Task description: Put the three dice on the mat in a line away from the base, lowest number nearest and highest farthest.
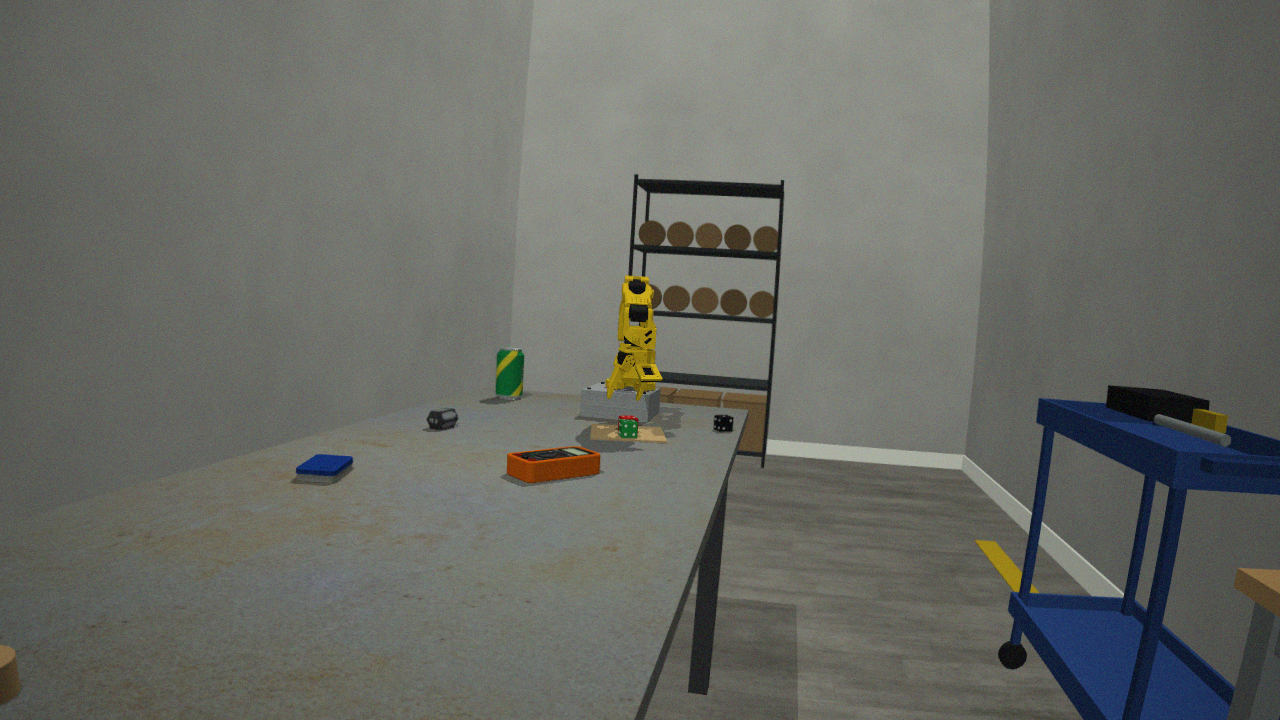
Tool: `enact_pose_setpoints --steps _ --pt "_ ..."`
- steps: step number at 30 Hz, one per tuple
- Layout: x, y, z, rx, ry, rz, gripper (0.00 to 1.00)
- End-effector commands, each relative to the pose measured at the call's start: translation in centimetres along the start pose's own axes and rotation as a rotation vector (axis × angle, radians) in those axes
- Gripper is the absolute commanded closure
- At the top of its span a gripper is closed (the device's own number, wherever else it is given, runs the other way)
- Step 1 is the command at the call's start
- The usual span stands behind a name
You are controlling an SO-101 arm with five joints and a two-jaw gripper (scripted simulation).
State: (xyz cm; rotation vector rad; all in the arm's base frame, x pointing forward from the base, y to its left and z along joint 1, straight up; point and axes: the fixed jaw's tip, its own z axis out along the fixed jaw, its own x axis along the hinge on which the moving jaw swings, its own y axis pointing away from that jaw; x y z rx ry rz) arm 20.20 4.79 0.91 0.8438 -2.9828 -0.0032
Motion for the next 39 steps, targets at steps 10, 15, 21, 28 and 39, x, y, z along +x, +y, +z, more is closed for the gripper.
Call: enact_pose_setpoints --steps 10,15,21,28,39 --pt "-0.1 -0.2 -0.3 0.003 -0.011 0.010 0.64" --pt "-0.1 -0.2 -0.4 0.004 -0.015 0.010 0.64" --pt "-0.8 -0.5 -1.9 0.031 -0.088 0.010 0.64" --pt "-1.8 -0.9 -5.2 0.090 -0.245 0.011 0.65" --pt "-2.4 -1.1 -9.9 0.171 -0.463 0.011 0.65"
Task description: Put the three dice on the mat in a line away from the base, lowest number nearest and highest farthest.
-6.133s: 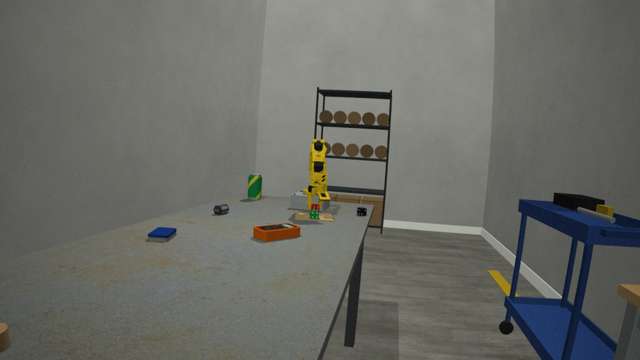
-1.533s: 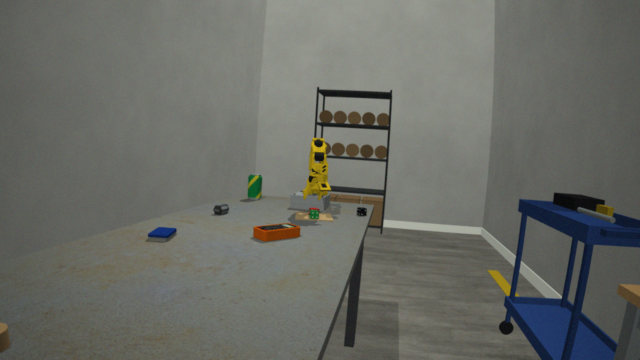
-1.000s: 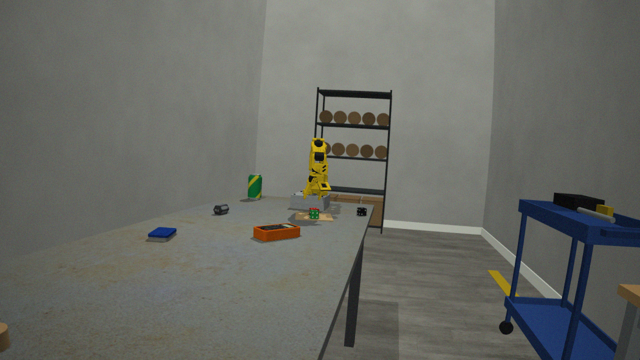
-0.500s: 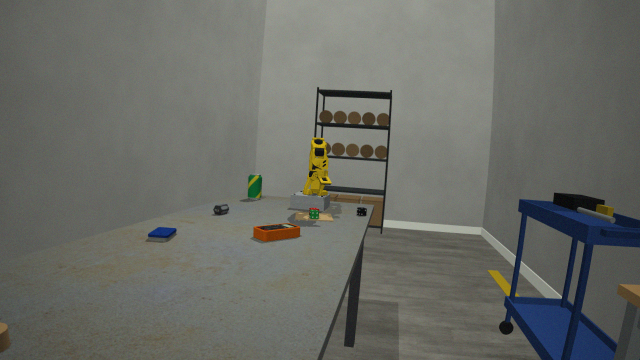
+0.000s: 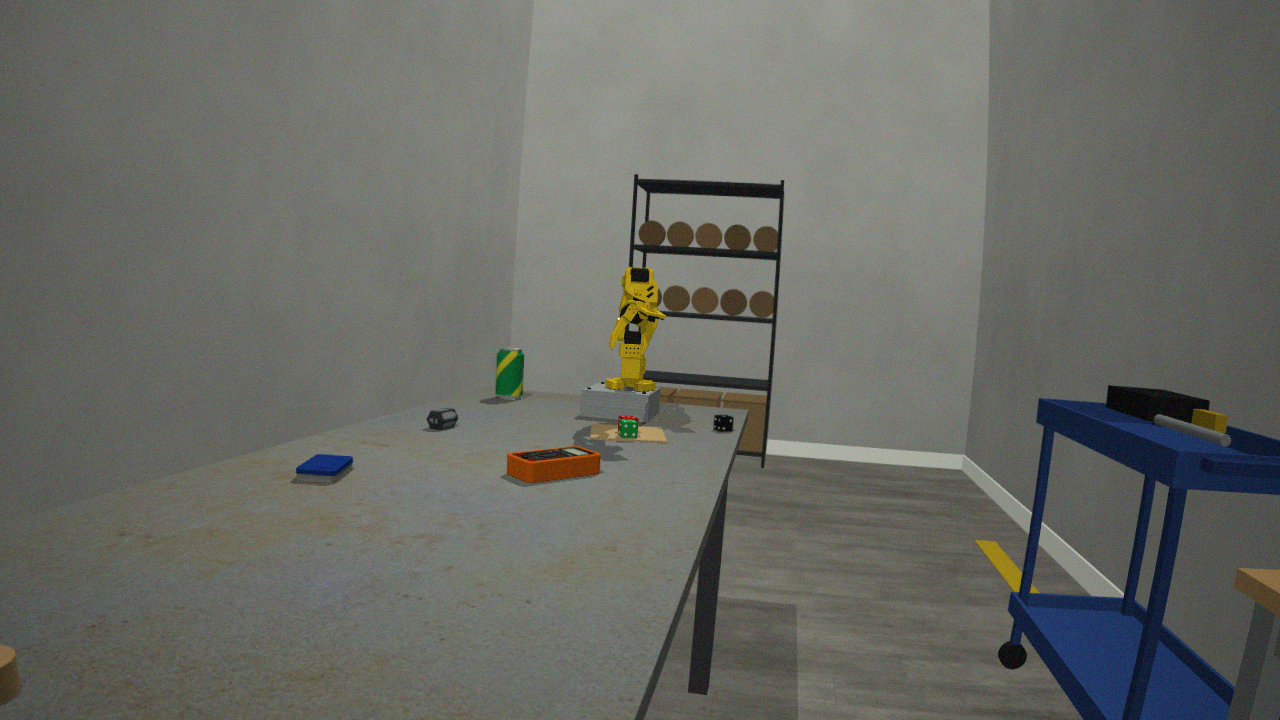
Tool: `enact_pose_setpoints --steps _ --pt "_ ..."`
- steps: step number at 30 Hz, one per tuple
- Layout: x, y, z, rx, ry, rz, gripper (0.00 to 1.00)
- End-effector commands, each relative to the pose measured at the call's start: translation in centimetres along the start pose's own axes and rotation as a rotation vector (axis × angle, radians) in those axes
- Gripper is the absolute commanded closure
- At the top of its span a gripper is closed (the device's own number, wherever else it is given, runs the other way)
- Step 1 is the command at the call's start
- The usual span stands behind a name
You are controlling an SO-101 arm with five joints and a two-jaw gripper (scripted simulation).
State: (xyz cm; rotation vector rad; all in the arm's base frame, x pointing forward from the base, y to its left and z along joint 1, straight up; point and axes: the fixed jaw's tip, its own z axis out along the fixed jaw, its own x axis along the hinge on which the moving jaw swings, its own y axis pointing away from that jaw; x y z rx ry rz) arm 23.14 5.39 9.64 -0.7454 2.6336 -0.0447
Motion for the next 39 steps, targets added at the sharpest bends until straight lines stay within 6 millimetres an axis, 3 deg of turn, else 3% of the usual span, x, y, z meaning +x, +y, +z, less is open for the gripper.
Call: enact_pose_setpoints --steps 1,13,18,22,24,32,39 --pt "-0.4 -0.4 -1.1 0.021 -0.050 0.010 0.65" --pt "-0.8 0.0 -1.3 0.016 -0.062 0.011 0.65" --pt "-1.6 1.9 -1.3 -0.020 -0.074 0.017 0.65" --pt "-2.6 4.6 -1.4 -0.073 -0.085 0.025 0.65" --pt "-2.6 4.6 -1.4 -0.073 -0.085 0.025 0.65" --pt "-3.6 12.8 -2.4 -0.222 -0.085 0.044 0.65" --pt "-2.3 20.0 -4.1 -0.347 -0.046 0.057 0.65"
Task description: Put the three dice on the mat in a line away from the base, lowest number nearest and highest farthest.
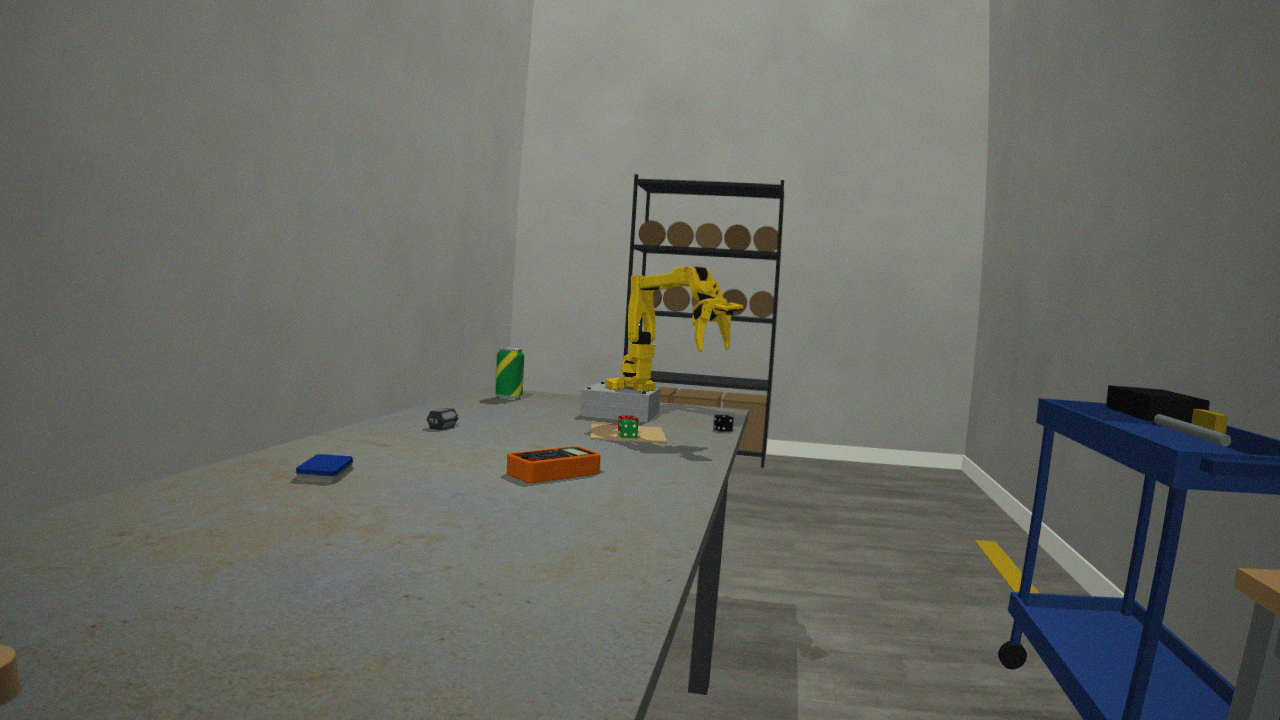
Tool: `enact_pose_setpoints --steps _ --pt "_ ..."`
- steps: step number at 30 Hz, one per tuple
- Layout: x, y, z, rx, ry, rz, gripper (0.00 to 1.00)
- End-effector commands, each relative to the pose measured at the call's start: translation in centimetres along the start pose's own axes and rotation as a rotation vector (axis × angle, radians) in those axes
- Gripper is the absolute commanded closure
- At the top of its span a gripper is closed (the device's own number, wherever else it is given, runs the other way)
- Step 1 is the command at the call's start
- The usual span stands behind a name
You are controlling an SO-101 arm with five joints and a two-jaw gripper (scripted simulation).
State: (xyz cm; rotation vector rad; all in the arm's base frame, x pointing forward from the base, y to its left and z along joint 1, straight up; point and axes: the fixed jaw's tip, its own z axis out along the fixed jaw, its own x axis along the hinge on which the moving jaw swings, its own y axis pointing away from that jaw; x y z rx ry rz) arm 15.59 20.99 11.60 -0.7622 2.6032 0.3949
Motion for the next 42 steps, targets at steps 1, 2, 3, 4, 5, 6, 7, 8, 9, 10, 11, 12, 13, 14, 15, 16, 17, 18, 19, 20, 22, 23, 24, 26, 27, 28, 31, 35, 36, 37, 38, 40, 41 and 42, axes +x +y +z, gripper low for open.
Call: enact_pose_setpoints --steps 1,2,3,4,5,6,7,8,9,10,11,12,13,14,15,16,17,18,19,20,22,23,24,26,27,28,31,35,36,37,38,40,41,42 --pt "0.7 3.1 0.4 -0.045 0.038 0.019 0.65" --pt "0.7 3.1 0.4 -0.045 0.038 0.019 0.65" --pt "1.0 4.0 0.3 -0.059 0.045 0.022 0.65" --pt "1.3 4.7 0.3 -0.071 0.052 0.025 0.65" --pt "1.6 5.4 0.3 -0.083 0.058 0.027 0.65" --pt "1.9 6.1 0.2 -0.093 0.064 0.029 0.65" --pt "2.2 6.6 0.2 -0.101 0.070 0.031 0.65" --pt "2.4 7.1 0.2 -0.109 0.075 0.033 0.65" --pt "2.6 7.5 0.1 -0.115 0.079 0.034 0.65" --pt "2.8 7.8 0.1 -0.120 0.083 0.035 0.65" --pt "2.9 8.1 0.1 -0.124 0.086 0.036 0.65" --pt "3.1 8.2 0.0 -0.127 0.088 0.037 0.65" --pt "3.1 8.4 0.0 -0.129 0.089 0.037 0.65" --pt "3.2 8.5 0.0 -0.130 0.090 0.037 0.65" --pt "3.2 8.5 0.0 -0.131 0.091 0.038 0.65" --pt "3.2 8.5 0.0 -0.131 0.091 0.038 0.65" --pt "3.2 8.5 0.0 -0.131 0.091 0.038 0.65" --pt "3.2 8.5 0.0 -0.131 0.091 0.038 0.65" --pt "3.2 8.5 0.0 -0.131 0.091 0.038 0.65" --pt "3.2 8.5 0.0 -0.131 0.091 0.038 0.65" --pt "3.3 8.5 0.1 -0.129 0.095 0.037 0.65" --pt "3.3 8.5 0.2 -0.126 0.099 0.037 0.65" --pt "3.4 8.5 0.4 -0.121 0.105 0.036 0.65" --pt "3.7 8.3 0.9 -0.105 0.125 0.034 0.65" --pt "3.9 8.3 1.3 -0.094 0.139 0.033 0.65" --pt "4.2 8.2 1.7 -0.082 0.156 0.031 0.65" --pt "5.2 7.7 3.3 -0.035 0.217 0.025 0.65" --pt "6.5 7.1 5.0 0.021 0.288 0.018 0.65" --pt "6.5 7.1 5.0 0.021 0.288 0.018 0.65" --pt "7.0 6.8 5.5 0.040 0.313 0.015 0.65" --pt "7.5 6.6 6.1 0.059 0.337 0.012 0.65" --pt "8.4 6.1 7.0 0.095 0.382 0.008 0.65" --pt "8.9 5.9 7.4 0.110 0.402 0.006 0.65" --pt "9.3 5.6 7.8 0.125 0.421 0.004 0.65"
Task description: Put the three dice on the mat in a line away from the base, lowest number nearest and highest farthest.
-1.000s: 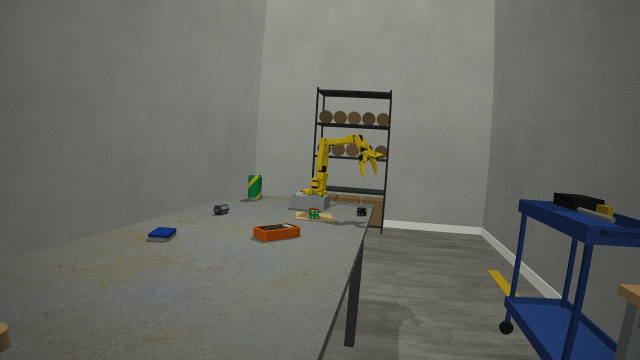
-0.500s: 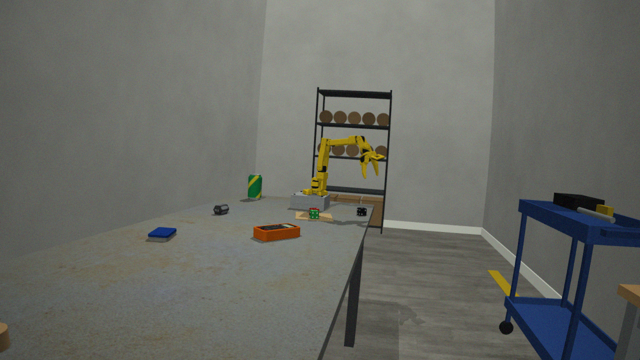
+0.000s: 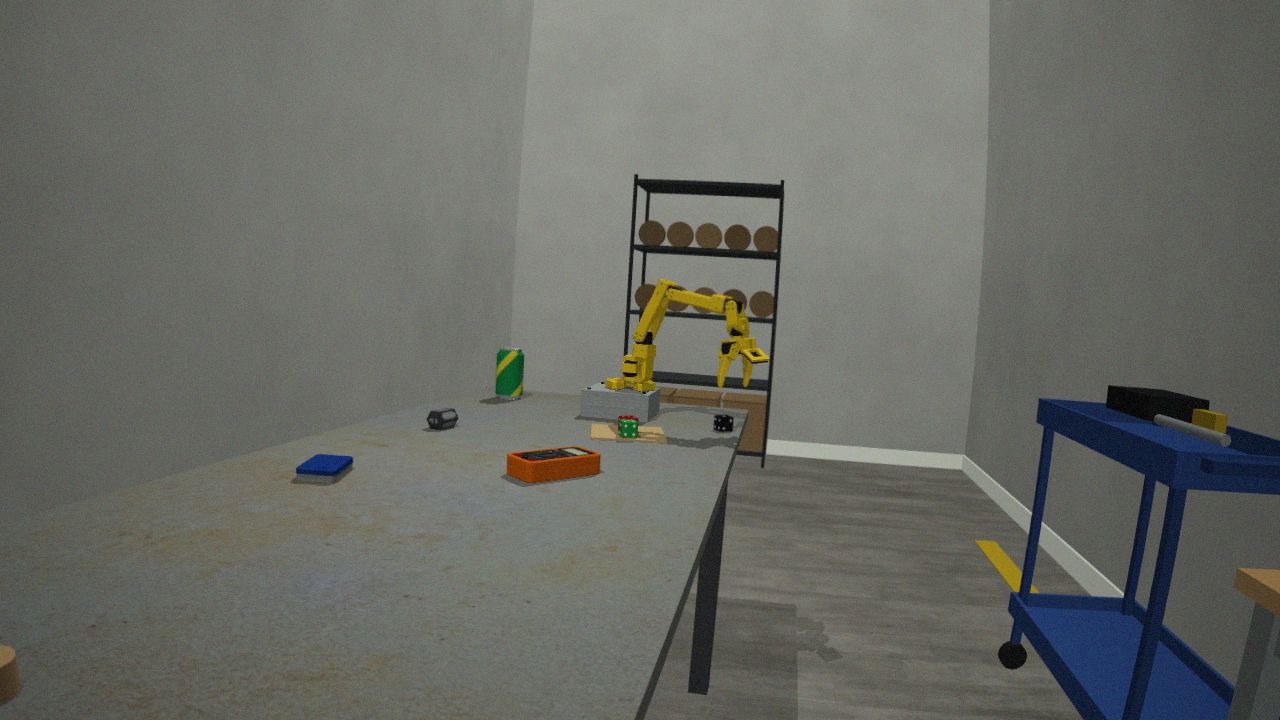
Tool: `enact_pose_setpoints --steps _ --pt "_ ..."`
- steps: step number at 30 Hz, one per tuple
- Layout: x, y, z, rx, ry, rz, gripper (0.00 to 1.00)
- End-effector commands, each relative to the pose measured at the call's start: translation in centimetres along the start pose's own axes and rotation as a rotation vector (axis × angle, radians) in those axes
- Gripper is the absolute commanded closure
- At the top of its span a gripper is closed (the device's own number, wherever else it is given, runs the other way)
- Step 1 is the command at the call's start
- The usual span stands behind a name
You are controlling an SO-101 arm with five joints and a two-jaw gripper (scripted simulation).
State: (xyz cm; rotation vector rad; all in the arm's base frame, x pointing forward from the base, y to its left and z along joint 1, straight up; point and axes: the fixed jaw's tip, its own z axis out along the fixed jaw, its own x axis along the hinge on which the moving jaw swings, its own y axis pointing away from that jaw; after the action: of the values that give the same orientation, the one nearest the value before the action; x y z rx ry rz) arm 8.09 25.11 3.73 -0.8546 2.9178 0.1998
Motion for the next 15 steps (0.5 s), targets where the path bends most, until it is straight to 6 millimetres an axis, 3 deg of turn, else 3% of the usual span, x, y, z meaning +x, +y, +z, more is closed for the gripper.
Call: enact_pose_setpoints --steps 1,6,15 --pt "1.4 -0.8 2.5 0.076 0.099 -0.001 0.65" --pt "2.1 -1.3 3.6 0.111 0.143 -0.001 0.65" --pt "2.4 -1.1 3.8 0.117 0.150 -0.009 0.65"
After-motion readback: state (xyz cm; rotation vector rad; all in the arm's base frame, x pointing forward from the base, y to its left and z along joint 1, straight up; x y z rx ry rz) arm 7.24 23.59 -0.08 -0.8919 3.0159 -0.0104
